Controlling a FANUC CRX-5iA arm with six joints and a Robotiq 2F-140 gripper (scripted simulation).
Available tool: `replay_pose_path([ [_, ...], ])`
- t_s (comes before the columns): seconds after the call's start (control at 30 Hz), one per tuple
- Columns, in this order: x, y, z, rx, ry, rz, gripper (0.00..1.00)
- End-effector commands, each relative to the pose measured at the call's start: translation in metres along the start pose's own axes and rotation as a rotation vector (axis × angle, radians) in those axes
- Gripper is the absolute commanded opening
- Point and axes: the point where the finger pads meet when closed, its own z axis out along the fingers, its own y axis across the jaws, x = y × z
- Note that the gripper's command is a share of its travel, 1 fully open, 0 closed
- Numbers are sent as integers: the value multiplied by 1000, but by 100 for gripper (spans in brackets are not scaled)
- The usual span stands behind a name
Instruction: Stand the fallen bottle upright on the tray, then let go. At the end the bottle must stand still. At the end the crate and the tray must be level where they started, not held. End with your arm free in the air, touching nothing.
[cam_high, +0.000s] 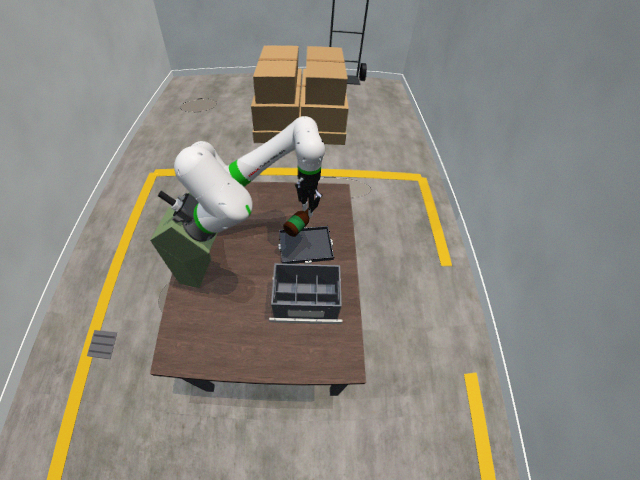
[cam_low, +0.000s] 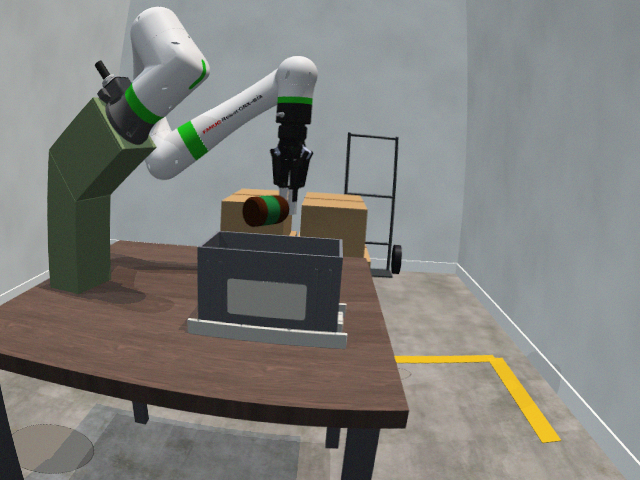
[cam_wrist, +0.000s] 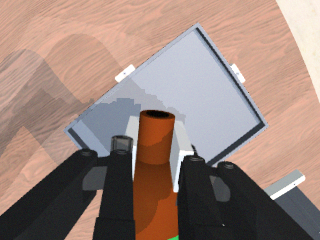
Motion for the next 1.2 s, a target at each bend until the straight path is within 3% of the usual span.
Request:
replay_pose_path([
  [0.0, 0, 0, 0, 0, 0, 0, 0],
  [0.57, 0, 0, 0, 0, 0, 15, 0],
  [1.17, 0, 0, 0, 0, 0, 230, 0],
])
